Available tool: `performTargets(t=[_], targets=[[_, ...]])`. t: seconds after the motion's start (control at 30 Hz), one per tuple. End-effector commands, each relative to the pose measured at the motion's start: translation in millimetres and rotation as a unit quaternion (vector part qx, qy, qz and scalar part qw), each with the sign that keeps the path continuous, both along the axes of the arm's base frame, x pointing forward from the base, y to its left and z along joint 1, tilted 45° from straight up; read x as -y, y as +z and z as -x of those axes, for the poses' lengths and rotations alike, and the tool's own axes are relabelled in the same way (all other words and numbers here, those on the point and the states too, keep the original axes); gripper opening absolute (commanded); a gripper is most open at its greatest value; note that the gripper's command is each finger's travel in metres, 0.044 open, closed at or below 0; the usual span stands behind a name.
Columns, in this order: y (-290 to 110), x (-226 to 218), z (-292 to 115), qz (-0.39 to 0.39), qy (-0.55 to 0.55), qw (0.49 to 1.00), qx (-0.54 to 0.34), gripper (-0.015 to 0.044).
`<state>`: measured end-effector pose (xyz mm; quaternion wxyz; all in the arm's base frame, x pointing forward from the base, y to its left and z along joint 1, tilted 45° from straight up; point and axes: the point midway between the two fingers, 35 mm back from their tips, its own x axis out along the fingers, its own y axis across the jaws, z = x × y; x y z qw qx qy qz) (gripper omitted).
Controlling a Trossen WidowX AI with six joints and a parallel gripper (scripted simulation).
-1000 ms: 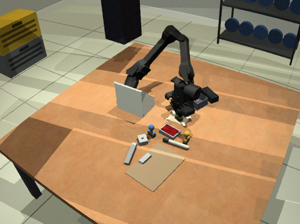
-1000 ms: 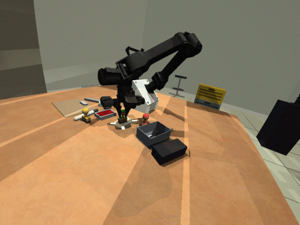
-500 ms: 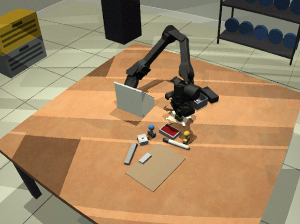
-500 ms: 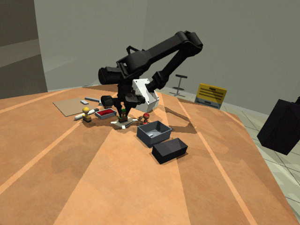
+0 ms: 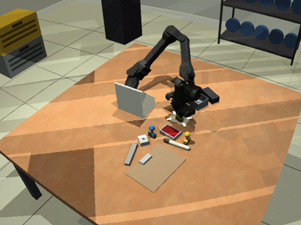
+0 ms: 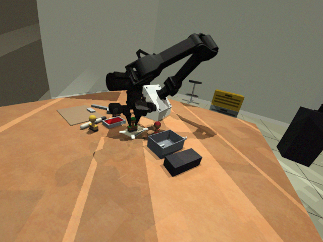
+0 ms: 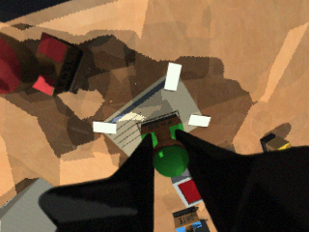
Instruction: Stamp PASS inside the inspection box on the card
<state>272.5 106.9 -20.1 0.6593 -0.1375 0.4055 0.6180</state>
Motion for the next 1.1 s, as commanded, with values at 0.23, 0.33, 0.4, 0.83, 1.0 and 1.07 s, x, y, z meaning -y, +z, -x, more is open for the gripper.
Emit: performTargets(t=[0.23,0.33,0.4,0.83,1.0,1.07], targets=[[-0.6,-2.0,0.0,-0.001,0.002,1.000,0.000,0.0000],[-0.5,-1.8,0.0,-0.001,0.002,1.000,0.000,0.0000],[-0.5,-1.8,0.0,-0.001,0.002,1.000,0.000,0.0000],[3.4,2.1,-0.6,-0.001,0.002,1.000,0.000,0.0000],[5.1,3.9,-0.9,-0.001,0.002,1.000,0.000,0.0000],[5.8,4.6,-0.9,-0.001,0.002,1.000,0.000,0.0000]])
